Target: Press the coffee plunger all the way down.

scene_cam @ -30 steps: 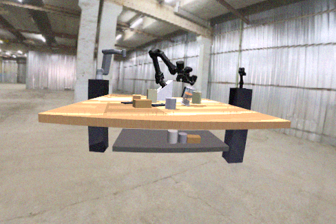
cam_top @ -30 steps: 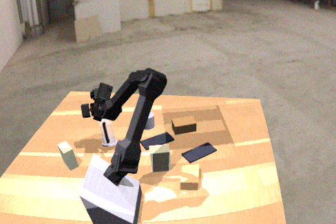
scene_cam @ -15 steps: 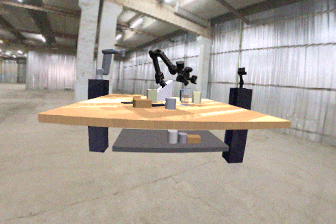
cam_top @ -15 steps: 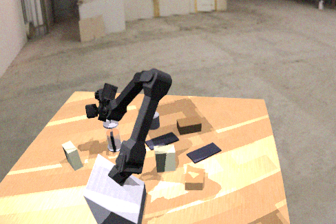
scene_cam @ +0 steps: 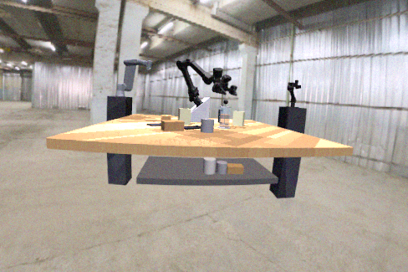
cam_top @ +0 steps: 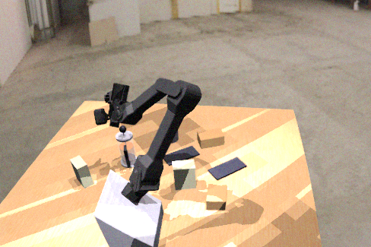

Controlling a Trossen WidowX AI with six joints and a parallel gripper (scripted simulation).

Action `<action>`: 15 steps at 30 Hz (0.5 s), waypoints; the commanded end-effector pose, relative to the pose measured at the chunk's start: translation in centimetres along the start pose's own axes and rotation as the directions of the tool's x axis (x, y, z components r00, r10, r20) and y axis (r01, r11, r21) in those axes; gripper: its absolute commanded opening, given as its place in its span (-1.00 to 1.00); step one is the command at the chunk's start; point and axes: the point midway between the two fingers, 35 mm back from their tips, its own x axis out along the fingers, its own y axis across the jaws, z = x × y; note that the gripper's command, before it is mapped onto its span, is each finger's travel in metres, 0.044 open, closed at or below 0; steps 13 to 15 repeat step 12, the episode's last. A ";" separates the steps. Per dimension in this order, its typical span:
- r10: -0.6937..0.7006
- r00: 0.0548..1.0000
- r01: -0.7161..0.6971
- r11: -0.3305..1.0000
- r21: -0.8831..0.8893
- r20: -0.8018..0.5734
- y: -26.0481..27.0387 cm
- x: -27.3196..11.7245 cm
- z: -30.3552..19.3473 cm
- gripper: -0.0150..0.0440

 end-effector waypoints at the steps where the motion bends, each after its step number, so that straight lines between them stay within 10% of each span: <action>1: -0.009 1.000 0.009 1.000 0.008 0.001 -0.5 -3.6 1.0 1.00; 15: -0.012 1.000 0.012 1.000 0.007 -0.001 -0.6 -4.9 1.0 1.00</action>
